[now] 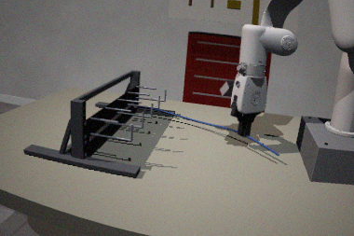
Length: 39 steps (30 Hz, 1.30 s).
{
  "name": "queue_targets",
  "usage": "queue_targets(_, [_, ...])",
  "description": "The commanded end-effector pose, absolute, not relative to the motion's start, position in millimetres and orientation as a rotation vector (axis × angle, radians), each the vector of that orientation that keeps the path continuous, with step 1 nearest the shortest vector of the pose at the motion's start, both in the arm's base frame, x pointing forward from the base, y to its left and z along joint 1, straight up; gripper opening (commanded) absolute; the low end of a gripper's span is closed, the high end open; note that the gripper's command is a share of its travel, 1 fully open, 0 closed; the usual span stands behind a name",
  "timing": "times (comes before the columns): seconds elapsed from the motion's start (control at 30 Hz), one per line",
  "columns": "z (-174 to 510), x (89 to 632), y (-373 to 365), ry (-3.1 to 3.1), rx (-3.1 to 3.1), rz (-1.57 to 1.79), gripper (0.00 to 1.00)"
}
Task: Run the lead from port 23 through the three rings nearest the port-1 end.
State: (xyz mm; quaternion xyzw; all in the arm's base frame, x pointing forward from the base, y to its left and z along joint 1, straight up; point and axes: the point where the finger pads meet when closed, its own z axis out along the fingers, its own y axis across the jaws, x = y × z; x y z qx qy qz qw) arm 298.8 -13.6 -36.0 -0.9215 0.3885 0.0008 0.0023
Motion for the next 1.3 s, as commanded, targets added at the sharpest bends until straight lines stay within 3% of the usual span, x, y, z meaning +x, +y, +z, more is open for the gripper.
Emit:
queue_targets(0.0, [-32, 300, -14, 1.217, -2.888, 0.005, 0.00])
queue_targets(0.67, [-28, 304, -12, 1.232, -2.883, 0.004, 0.00])
queue_targets(1.27, [32, 426, 71, 1.681, -2.646, 0.006, 0.00])
